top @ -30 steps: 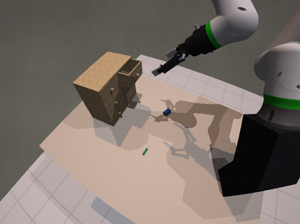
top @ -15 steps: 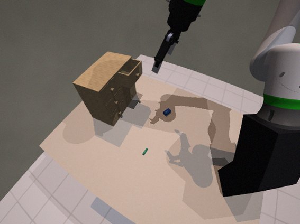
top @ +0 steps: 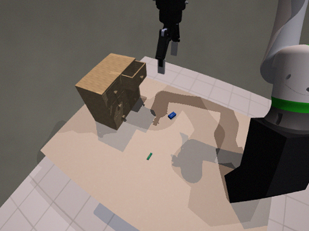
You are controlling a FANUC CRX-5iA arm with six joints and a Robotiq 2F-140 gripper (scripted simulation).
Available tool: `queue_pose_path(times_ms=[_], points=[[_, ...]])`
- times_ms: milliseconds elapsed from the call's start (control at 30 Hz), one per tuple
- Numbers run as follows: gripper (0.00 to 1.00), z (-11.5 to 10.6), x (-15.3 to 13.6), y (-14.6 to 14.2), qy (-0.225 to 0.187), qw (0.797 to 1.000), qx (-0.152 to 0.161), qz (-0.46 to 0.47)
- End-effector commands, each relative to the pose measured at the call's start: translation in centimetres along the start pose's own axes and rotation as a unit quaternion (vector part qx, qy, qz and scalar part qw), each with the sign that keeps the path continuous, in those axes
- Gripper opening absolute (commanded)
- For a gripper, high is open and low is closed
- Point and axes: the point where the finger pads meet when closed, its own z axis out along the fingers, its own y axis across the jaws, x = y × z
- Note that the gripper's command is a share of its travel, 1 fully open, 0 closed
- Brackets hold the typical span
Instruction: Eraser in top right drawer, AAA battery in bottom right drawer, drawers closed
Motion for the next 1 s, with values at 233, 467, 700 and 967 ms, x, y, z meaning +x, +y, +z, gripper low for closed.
queue_pose_path(times_ms=[233, 467, 700, 967], points=[[1.00, 0.0, 0.0, 0.0, 0.000, 1.000, 0.000, 0.002], [1.00, 0.0, 0.4, -0.2, 0.000, 0.997, 0.000, 0.074], [1.00, 0.1, 1.5, -0.7, 0.000, 0.971, 0.000, 0.238], [1.00, 0.3, 3.4, -1.5, 0.003, 0.908, -0.006, 0.419]])
